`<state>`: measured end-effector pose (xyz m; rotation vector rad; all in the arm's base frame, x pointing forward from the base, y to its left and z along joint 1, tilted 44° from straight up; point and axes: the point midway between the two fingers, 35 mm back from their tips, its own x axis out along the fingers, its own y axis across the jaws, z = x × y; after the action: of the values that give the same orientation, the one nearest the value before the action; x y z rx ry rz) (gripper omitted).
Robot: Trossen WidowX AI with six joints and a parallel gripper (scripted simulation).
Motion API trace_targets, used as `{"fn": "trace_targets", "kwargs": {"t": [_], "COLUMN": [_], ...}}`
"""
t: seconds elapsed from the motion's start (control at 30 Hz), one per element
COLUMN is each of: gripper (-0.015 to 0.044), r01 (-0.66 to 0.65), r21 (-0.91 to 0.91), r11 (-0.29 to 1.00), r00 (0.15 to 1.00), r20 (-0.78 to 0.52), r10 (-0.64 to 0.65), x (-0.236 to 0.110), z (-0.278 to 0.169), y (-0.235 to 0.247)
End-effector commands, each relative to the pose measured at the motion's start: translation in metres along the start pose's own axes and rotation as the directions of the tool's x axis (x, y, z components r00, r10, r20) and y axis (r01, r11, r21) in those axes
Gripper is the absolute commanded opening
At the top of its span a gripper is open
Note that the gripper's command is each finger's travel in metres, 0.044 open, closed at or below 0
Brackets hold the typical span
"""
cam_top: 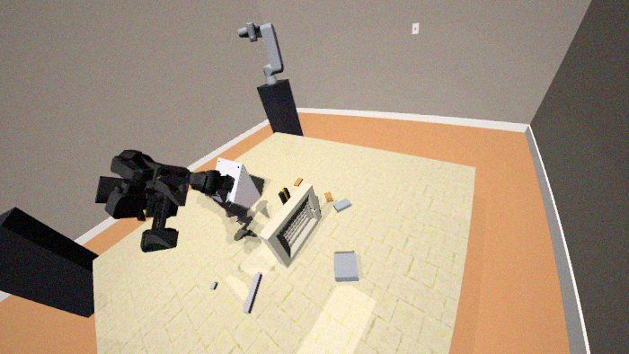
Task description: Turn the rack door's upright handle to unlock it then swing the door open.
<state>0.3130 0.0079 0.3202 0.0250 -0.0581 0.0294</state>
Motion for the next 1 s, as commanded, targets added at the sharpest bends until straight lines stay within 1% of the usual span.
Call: {"fn": "trace_targets", "kwargs": {"t": [0.0,0.1,0.13,0.33,0.53,0.73,0.97], "gripper": [0.0374,0.0295,0.0284,0.0284,0.0284,0.0284,0.0284], "r01": [0.000,0.003,0.005,0.023,0.044,0.073,0.110], "r21": [0.002,0.023,0.031,0.067,0.075,0.064,0.024], "r11": [1.000,1.000,0.999,0.997,0.996,0.995,0.994], "r00": [1.000,0.998,0.995,0.966,0.912,0.835,0.722], "r20": [-0.005,-0.069,-0.097,-0.259,-0.410,-0.549,-0.689], "r10": [0.000,-0.001,-0.002,-0.005,-0.010,-0.026,-0.063], "x": [0.001,0.008,0.011,0.027,0.037,0.042,0.042], "z": [-0.001,-0.012,-0.017,-0.049,-0.080,-0.111,-0.147], "y": [0.000,0.003,0.005,0.015,0.027,0.039,0.052]}}
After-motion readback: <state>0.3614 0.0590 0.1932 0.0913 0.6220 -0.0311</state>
